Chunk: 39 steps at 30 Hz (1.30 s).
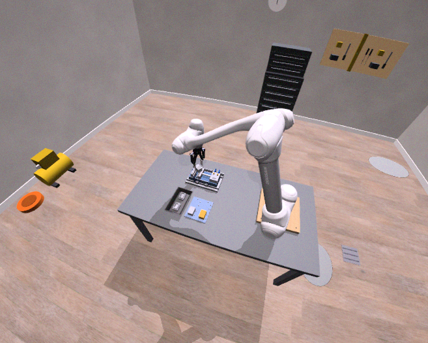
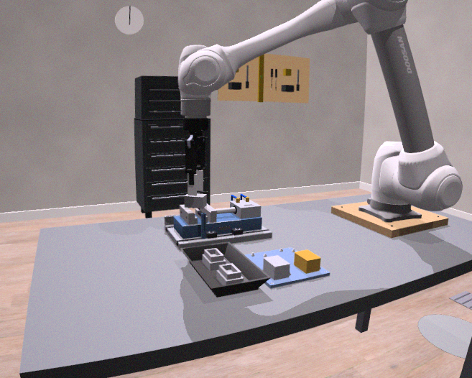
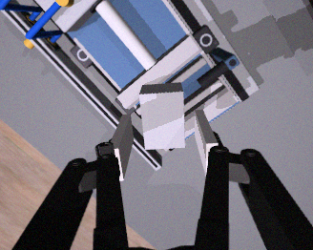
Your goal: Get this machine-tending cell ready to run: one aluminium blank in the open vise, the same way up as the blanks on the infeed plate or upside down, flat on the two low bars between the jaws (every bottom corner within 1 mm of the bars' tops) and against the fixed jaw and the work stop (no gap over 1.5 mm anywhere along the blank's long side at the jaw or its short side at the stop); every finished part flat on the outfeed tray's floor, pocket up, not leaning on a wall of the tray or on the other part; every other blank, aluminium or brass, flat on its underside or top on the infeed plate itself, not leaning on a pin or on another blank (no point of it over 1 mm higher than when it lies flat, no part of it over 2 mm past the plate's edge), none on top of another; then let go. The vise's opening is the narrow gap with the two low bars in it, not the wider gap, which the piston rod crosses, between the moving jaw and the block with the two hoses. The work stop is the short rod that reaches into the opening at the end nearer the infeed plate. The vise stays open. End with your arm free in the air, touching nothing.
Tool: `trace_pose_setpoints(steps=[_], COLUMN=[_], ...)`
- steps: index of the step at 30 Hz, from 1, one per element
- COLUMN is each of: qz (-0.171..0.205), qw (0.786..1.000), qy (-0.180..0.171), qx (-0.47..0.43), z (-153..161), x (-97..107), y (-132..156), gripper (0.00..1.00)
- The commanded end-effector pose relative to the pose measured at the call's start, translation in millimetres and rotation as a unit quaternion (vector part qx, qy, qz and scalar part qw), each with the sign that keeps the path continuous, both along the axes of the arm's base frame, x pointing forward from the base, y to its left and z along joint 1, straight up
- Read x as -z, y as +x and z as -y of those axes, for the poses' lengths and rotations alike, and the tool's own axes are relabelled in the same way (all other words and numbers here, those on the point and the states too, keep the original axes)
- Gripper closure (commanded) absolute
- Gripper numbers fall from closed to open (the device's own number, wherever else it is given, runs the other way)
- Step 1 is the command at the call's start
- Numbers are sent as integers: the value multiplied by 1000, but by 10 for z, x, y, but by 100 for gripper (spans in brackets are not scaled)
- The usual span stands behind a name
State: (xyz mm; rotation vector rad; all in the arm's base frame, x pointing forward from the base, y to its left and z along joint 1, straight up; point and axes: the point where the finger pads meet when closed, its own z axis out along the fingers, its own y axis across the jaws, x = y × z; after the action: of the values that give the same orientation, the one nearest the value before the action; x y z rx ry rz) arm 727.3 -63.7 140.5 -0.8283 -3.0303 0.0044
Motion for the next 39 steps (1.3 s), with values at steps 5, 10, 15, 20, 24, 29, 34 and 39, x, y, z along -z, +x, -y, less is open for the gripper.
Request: trace_pose_setpoints(steps=[5,10,15,20,24,29,34,39], qz=[0,0,0,0,0,0,0,0], qw=[1000,1000,1000,1000,1000,1000,1000,1000], qy=[0,0,0,0,0,0,0,0], qx=[0,0,0,0,0,0,0,0], z=[0,0,0,0,0,0,0,0], x=[-1,1,8,16,30,52,67,93], y=[0,0,0,0,0,0,0,0], gripper=[60,60,60,60,60,60,60,60])
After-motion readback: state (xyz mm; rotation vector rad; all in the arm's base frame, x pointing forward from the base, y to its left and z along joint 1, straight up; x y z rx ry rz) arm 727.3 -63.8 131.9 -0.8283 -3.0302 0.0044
